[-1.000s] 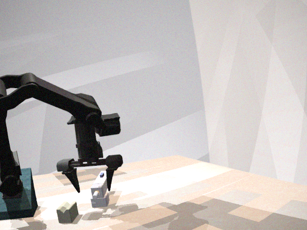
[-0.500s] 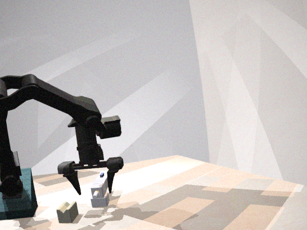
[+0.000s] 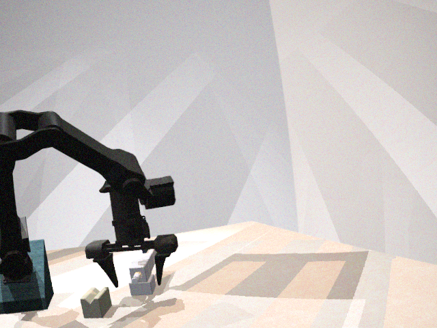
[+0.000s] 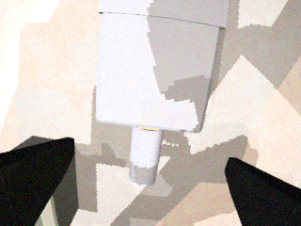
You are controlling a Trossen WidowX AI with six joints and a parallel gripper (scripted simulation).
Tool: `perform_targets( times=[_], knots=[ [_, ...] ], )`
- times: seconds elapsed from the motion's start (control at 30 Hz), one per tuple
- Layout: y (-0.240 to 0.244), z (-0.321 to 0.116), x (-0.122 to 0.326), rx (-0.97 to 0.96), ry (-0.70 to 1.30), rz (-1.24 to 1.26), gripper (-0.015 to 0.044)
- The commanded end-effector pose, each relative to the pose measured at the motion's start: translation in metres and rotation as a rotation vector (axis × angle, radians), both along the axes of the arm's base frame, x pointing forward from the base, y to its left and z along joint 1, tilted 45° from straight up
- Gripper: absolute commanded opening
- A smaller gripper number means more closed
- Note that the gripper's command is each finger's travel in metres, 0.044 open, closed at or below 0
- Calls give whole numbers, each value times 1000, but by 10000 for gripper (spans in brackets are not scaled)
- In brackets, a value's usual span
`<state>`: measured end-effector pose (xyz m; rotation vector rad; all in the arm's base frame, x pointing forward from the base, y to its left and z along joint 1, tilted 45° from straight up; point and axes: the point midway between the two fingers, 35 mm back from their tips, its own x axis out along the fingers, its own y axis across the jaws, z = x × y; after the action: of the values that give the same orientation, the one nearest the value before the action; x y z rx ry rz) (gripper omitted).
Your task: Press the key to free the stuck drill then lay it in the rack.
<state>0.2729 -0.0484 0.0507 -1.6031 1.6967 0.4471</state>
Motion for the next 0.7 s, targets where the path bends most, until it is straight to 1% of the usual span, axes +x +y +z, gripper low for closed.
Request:
perform_targets(
  times=[0.0, 0.43, 0.67],
  knots=[
    [-5, -8, -2, -7, 14, 1, 440],
    [-11, -18, -1, -8, 14, 1, 440],
    [-10, -16, 1, -3, 4, -1, 256]
  ],
)
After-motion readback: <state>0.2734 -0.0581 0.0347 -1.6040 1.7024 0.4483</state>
